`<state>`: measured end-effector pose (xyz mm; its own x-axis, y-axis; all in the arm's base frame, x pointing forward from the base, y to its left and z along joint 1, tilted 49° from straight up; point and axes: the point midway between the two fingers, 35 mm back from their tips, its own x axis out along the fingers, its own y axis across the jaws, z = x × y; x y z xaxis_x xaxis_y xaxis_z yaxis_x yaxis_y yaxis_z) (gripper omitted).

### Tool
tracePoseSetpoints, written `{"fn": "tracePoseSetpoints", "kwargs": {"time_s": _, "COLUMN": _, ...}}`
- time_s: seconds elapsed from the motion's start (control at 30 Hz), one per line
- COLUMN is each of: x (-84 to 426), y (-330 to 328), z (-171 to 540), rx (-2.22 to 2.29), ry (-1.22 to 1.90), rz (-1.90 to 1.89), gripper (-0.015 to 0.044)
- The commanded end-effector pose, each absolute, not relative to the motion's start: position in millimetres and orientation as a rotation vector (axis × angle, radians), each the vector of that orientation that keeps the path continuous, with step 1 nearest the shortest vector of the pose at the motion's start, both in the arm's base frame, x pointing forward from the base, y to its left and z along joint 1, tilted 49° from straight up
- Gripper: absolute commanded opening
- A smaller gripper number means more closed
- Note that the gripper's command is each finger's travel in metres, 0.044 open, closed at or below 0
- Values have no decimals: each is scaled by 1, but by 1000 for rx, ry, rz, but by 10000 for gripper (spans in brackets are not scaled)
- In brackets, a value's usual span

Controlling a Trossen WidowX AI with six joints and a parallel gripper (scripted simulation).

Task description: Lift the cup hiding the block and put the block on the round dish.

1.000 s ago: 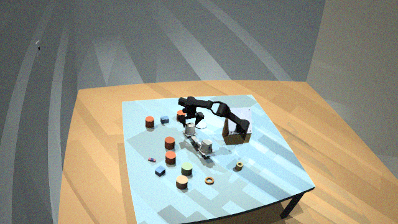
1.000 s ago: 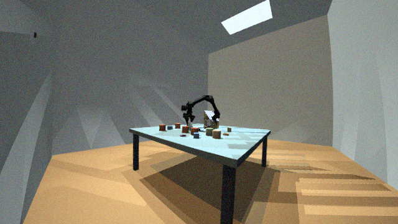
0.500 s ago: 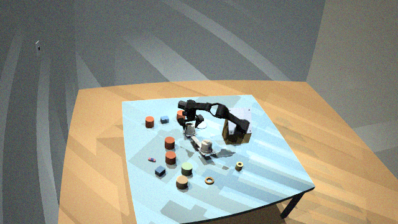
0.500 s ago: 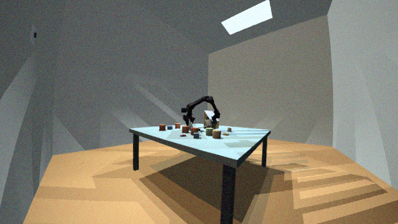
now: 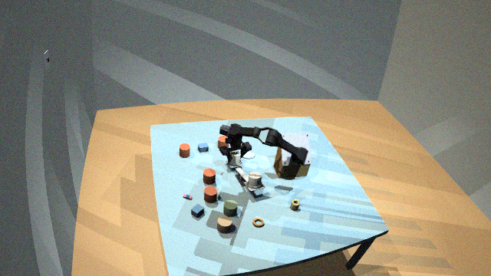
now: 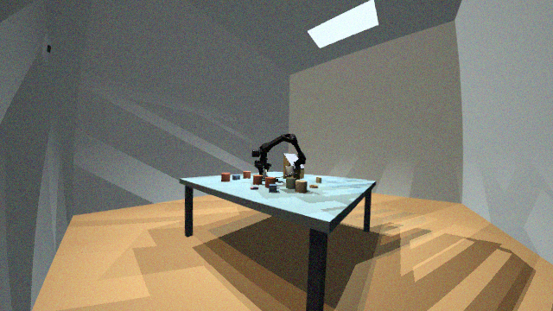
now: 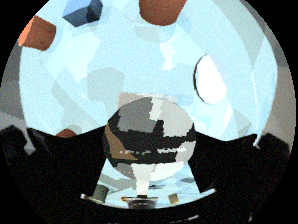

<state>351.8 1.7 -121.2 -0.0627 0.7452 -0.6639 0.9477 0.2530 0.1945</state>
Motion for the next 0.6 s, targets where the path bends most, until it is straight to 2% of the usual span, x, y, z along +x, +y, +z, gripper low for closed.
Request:
{"fn": "tracePoseSetpoints", "kwargs": {"time_s": 0.0, "x": 351, "y": 3, "z": -122, "rx": 1548, "ry": 1859, "rz": -387, "gripper": 340}}
{"fn": "tracePoseSetpoints", "kwargs": {"time_s": 0.17, "x": 351, "y": 3, "z": -122, "rx": 1548, "ry": 1859, "rz": -387, "gripper": 307}}
{"fn": "tracePoseSetpoints", "kwargs": {"time_s": 0.57, "x": 353, "y": -5, "z": -116, "rx": 1547, "ry": 1857, "rz": -389, "gripper": 0}}
